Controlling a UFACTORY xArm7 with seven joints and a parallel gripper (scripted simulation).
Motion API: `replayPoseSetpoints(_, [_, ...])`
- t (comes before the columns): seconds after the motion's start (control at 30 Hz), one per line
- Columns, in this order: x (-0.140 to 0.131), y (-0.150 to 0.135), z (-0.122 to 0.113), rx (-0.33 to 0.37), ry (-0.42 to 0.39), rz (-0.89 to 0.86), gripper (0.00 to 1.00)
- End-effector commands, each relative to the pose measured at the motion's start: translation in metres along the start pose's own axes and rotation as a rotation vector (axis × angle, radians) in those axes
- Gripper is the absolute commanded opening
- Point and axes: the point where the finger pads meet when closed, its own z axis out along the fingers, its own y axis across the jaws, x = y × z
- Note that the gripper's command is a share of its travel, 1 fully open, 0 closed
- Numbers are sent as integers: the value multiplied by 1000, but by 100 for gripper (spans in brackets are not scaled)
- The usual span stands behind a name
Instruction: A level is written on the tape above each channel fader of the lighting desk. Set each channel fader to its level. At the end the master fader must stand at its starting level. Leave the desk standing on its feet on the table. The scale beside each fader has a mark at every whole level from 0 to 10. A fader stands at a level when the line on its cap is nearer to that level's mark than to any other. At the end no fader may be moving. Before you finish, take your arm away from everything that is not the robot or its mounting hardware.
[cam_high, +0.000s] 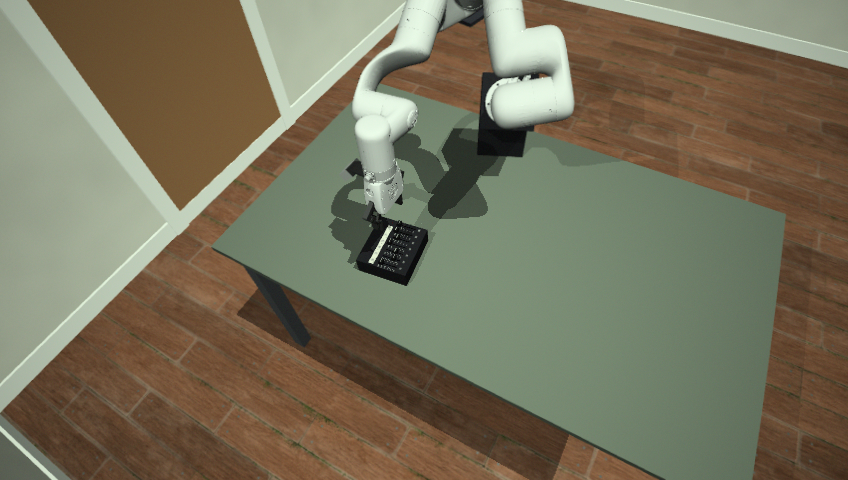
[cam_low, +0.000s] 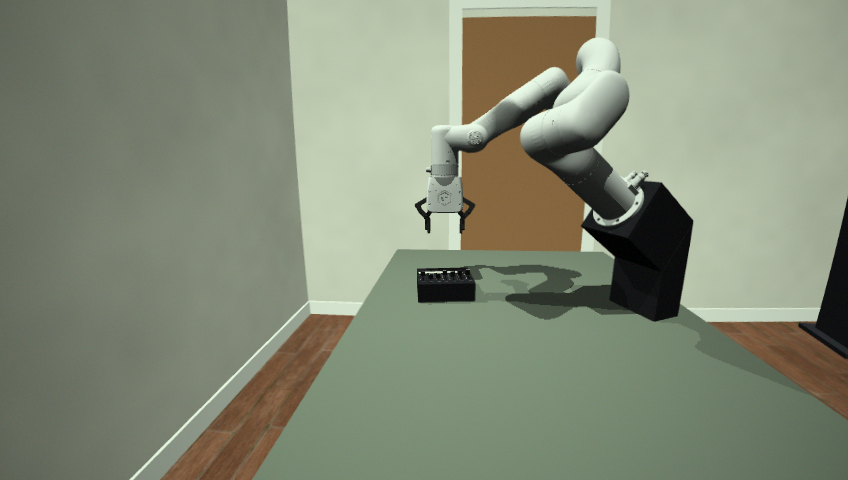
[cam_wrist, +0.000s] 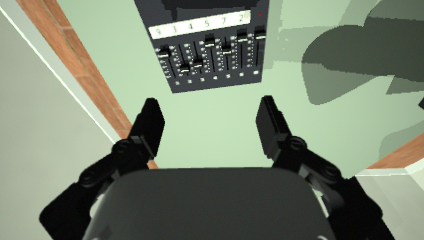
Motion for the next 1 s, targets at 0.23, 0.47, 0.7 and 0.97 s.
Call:
replayPoseSetpoints(0.23, [-4, 1, 43, -37, 236, -58, 100])
replayPoseSetpoints(0.47, [-23, -9, 68, 31, 369, -145, 100])
replayPoseSetpoints(0.7, [-24, -9, 68, 32, 369, -146, 100])
replayPoseSetpoints(0.97, [-24, -9, 68, 32, 369, -146, 100])
